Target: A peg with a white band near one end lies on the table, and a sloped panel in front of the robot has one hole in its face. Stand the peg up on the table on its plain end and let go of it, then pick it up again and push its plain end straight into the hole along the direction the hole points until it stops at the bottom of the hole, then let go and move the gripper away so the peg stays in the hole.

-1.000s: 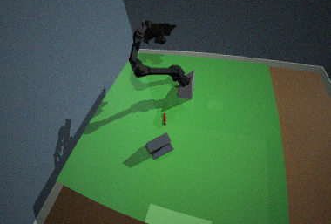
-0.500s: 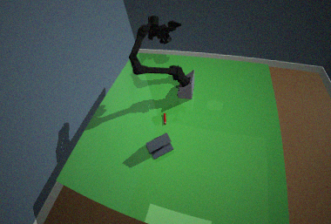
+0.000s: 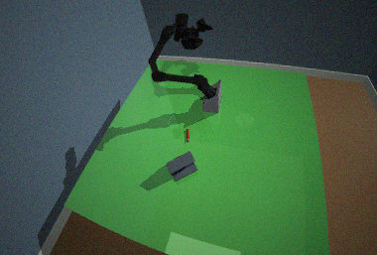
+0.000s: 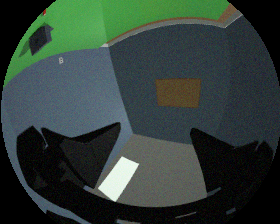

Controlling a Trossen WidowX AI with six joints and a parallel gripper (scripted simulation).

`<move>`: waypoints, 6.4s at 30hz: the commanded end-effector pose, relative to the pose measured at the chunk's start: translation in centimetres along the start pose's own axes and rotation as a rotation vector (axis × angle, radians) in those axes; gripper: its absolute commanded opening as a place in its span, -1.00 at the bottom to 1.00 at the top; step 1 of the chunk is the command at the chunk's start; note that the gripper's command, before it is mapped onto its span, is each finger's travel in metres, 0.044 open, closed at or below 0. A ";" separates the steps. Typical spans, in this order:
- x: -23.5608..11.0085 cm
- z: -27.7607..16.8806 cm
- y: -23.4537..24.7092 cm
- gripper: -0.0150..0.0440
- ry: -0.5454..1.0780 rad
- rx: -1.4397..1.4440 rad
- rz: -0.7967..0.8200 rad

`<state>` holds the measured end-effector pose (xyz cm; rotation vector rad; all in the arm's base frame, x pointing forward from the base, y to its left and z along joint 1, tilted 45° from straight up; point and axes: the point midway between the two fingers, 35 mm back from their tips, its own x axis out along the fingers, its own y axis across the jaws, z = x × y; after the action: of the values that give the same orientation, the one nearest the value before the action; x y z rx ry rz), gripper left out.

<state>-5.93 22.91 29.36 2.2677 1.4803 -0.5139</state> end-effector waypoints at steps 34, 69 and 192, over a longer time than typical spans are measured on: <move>10.5 3.1 12.9 1.00 -0.048 0.898 0.679; 11.9 12.4 28.8 1.00 0.305 1.727 1.425; -0.7 37.5 40.8 -0.12 1.439 2.196 2.380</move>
<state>27.85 -11.59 2.25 -0.8604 1.5455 -0.3802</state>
